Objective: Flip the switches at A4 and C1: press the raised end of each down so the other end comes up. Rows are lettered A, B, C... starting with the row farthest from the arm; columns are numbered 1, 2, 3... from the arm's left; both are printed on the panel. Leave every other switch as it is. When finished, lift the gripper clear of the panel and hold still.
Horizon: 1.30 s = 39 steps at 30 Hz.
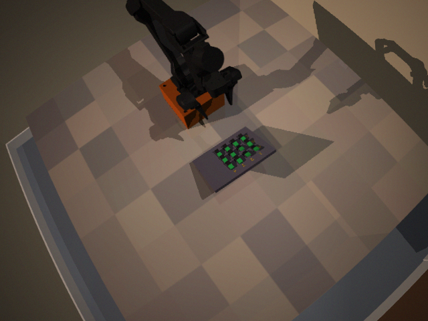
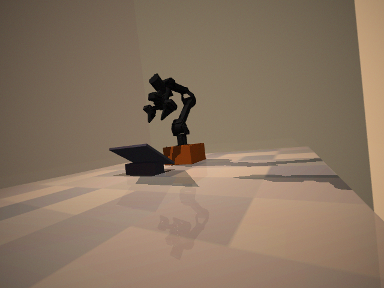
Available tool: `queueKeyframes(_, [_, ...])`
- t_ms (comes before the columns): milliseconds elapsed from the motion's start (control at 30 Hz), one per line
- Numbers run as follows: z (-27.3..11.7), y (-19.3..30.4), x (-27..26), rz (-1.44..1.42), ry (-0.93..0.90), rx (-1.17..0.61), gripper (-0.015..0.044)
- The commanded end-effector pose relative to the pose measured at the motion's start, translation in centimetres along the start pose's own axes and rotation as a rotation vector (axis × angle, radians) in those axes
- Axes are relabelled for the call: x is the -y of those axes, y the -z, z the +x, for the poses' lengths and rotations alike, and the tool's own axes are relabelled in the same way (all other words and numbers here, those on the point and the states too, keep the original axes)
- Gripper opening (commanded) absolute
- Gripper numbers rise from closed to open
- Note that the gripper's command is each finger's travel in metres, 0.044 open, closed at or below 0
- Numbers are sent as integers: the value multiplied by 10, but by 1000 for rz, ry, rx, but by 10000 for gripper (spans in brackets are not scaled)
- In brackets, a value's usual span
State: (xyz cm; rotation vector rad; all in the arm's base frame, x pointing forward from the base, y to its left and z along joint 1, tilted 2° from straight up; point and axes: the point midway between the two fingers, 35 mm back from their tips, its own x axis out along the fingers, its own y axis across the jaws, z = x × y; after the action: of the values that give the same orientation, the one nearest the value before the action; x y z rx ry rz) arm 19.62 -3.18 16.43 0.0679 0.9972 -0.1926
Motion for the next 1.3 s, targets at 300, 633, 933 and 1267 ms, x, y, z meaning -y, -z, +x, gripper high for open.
queueKeyframes(300, [98,-24,42,-6,-9,-23,137])
queueKeyframes(633, [138,-21,46,-6,-10,2,0])
queueKeyframes(933, [149,-21,46,-6,-10,3,0])
queueKeyframes(1267, [160,-21,46,-6,-10,4,0])
